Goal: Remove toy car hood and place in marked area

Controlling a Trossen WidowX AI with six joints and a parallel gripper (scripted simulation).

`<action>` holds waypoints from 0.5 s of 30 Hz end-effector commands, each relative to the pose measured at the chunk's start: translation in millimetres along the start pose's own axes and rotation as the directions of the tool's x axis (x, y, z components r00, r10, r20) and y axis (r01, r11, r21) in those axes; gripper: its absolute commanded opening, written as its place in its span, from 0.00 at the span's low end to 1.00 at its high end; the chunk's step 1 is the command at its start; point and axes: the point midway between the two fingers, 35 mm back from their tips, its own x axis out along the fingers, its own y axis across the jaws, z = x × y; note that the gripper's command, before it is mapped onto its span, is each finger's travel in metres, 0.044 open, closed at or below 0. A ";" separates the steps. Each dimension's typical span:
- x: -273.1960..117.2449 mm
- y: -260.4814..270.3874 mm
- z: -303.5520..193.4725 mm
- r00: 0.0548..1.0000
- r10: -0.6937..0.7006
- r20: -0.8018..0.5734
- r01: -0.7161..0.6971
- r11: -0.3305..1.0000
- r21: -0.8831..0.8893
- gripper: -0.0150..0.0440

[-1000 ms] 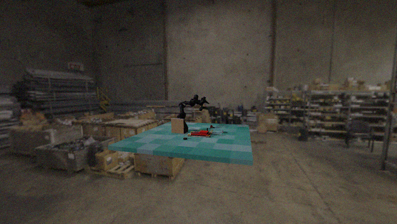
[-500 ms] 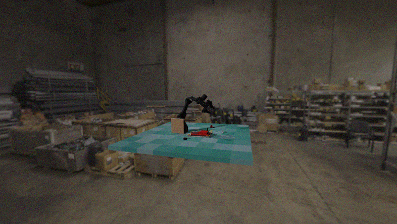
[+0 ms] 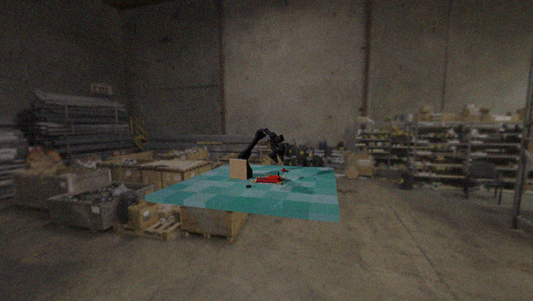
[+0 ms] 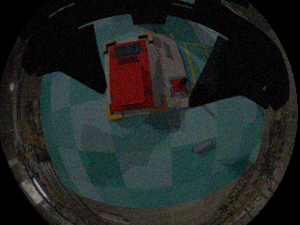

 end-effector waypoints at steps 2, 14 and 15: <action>38.9 -49.3 -46.1 0.923 -0.020 -0.385 -0.084 0.964 -0.252 1.00; 40.7 -51.5 -45.1 0.918 -0.019 -0.395 -0.091 0.962 -0.257 1.00; 40.9 -51.6 -45.2 0.918 -0.019 -0.395 -0.091 0.962 -0.258 1.00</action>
